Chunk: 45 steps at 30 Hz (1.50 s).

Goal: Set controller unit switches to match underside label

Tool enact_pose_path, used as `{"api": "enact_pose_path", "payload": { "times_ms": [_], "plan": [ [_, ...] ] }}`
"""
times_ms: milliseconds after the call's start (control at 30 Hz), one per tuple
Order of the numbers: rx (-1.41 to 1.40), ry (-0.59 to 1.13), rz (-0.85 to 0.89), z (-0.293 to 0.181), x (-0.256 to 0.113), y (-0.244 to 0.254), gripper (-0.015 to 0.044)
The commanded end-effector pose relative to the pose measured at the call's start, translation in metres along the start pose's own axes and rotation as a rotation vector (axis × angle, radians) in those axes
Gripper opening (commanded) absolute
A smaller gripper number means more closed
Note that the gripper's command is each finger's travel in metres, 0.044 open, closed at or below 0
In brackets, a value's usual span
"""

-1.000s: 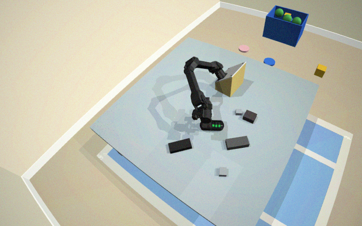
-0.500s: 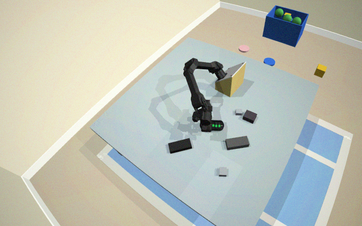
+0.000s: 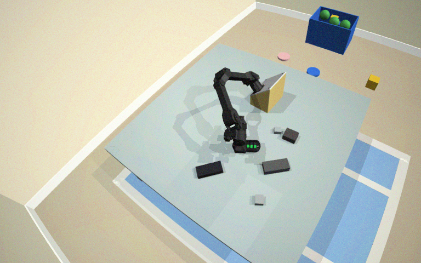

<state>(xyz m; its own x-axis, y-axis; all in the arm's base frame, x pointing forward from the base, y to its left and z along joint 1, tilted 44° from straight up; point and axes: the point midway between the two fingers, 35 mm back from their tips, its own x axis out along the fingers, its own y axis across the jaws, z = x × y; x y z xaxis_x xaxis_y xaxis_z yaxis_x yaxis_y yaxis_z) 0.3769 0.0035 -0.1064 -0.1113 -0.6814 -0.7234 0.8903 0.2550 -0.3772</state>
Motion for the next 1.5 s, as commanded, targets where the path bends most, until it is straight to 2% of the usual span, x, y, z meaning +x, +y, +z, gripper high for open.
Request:
{"api": "enact_pose_path", "payload": {
  "times_ms": [0,233,400,1467],
  "plan": [
    [0.003,0.0,0.018,-0.001,-0.037,0.003,0.0],
    [0.003,0.0,0.018,-0.003,-0.039,0.002,0.0],
    [0.003,0.001,0.017,-0.031,-0.042,-0.009,0.0],
    [0.008,0.003,0.004,-0.031,-0.042,-0.002,0.0]
  ]
}}
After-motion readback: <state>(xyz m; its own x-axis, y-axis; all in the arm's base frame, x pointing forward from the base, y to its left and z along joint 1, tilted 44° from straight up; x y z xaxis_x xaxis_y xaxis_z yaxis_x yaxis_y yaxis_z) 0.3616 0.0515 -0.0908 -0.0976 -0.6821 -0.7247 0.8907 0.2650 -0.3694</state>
